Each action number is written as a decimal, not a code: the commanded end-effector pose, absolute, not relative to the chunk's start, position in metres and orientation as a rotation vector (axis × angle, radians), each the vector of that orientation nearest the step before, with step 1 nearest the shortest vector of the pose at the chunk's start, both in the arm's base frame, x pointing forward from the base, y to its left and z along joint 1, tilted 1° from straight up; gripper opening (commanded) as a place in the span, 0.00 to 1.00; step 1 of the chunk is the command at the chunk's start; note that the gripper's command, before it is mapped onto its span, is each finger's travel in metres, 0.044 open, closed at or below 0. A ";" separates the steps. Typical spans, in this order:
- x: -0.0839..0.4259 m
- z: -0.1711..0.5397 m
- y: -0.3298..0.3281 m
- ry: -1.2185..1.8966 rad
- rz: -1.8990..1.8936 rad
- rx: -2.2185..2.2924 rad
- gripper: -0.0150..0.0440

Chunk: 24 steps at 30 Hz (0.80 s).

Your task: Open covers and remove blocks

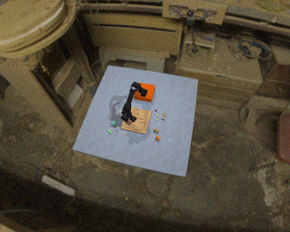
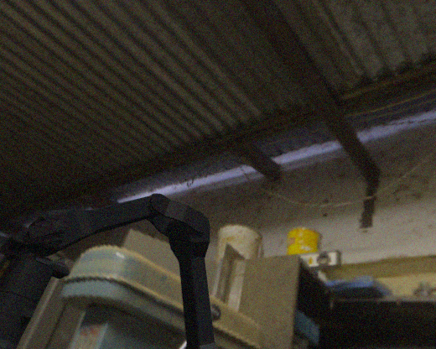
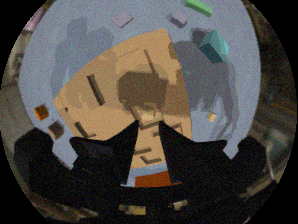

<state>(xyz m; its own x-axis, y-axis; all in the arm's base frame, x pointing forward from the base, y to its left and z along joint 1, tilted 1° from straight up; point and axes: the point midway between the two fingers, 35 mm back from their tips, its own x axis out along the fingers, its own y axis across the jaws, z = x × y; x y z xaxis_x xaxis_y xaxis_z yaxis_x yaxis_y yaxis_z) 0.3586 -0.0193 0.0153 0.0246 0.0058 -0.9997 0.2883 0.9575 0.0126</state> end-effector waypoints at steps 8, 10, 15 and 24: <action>0.359 0.007 -0.019 1.536 -0.224 0.241 0.50; 0.359 0.005 -0.019 1.536 -0.224 0.241 0.50; 0.359 0.000 -0.019 1.536 -0.224 0.241 0.50; 0.359 -0.008 -0.019 1.536 -0.224 0.241 0.50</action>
<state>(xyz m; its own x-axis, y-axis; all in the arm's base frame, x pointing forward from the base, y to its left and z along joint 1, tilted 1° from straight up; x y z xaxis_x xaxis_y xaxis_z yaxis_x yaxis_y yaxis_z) 0.3614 -0.0191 -0.0027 0.0339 0.0053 -0.9994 0.2882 0.9575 0.0149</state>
